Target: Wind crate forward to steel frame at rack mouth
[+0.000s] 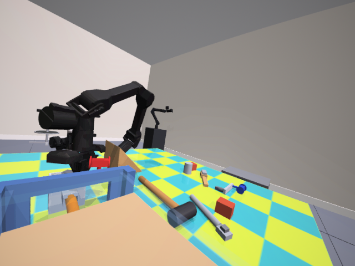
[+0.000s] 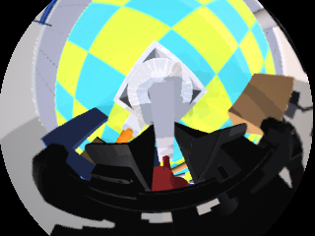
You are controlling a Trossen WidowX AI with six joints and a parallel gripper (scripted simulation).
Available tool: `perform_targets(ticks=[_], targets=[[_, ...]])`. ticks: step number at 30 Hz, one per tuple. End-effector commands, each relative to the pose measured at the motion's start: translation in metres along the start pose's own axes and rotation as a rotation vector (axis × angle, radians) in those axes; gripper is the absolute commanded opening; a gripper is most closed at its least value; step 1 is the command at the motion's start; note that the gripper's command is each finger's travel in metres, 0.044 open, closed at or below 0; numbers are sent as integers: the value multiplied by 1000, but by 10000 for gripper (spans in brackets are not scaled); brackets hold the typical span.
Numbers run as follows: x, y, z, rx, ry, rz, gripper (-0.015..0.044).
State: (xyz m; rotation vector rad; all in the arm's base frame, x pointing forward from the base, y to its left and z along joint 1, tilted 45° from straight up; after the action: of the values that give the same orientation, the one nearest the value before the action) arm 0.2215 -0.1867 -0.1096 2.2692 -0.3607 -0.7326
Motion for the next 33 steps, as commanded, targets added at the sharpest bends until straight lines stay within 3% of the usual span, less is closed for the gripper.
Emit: perform_targets(ticks=[1,33], targets=[[-1,-4,0,-3,43,-7,0],[-2,-4,1,-2,67,-9,0]])
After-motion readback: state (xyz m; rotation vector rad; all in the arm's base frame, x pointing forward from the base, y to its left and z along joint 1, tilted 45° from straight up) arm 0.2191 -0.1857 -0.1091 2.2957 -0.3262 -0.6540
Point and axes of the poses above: the point midway between the two fingers, 35 mm back from their tips, its own y axis back along the fingers, its own x axis across the jaws, z = x × y, the point moved 5 cm from there along y, back along the fingers, and after that the axes turned 5 degrees about y, right-handed, at the moved point
